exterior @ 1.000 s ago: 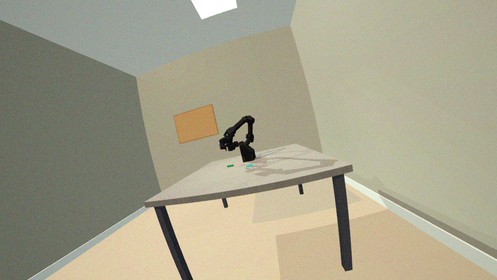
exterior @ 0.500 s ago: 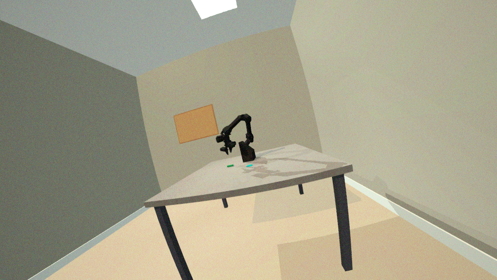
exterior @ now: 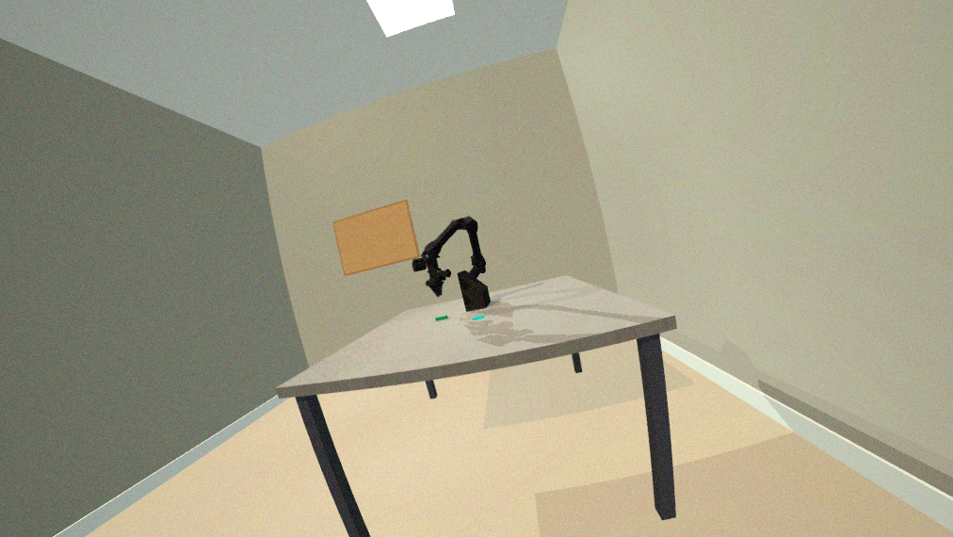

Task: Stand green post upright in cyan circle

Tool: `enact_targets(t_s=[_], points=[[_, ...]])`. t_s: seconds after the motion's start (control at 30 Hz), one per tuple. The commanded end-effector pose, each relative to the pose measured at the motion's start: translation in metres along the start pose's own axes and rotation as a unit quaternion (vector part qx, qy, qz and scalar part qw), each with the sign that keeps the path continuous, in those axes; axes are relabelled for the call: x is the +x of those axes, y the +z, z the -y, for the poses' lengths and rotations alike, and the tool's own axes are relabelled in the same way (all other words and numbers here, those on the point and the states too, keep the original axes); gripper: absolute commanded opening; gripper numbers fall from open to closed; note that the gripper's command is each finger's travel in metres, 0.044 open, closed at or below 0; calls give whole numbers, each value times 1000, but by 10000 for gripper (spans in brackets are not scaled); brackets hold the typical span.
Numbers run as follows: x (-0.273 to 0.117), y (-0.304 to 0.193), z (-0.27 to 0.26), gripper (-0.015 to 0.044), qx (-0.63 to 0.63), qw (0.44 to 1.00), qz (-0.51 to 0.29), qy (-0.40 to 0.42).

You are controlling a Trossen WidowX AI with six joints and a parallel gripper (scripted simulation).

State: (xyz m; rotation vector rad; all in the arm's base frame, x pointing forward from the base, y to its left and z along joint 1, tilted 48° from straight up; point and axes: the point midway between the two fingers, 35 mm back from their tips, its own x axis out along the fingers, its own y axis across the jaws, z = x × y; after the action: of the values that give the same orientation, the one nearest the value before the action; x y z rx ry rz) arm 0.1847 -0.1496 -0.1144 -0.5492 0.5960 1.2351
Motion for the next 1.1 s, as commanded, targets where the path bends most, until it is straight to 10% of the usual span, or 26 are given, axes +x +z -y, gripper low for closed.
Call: enact_targets(t_s=[0.0, 0.4, 0.73, 1.07], points=[[8, 0, 0, 232, -6, 1000, 3, -3], [119, 4, 0, 232, -7, 1000, 7, -4], [120, 4, 0, 22, -7, 1000, 7, -4], [105, 1, 3, 22, -6, 1000, 4, -4]])
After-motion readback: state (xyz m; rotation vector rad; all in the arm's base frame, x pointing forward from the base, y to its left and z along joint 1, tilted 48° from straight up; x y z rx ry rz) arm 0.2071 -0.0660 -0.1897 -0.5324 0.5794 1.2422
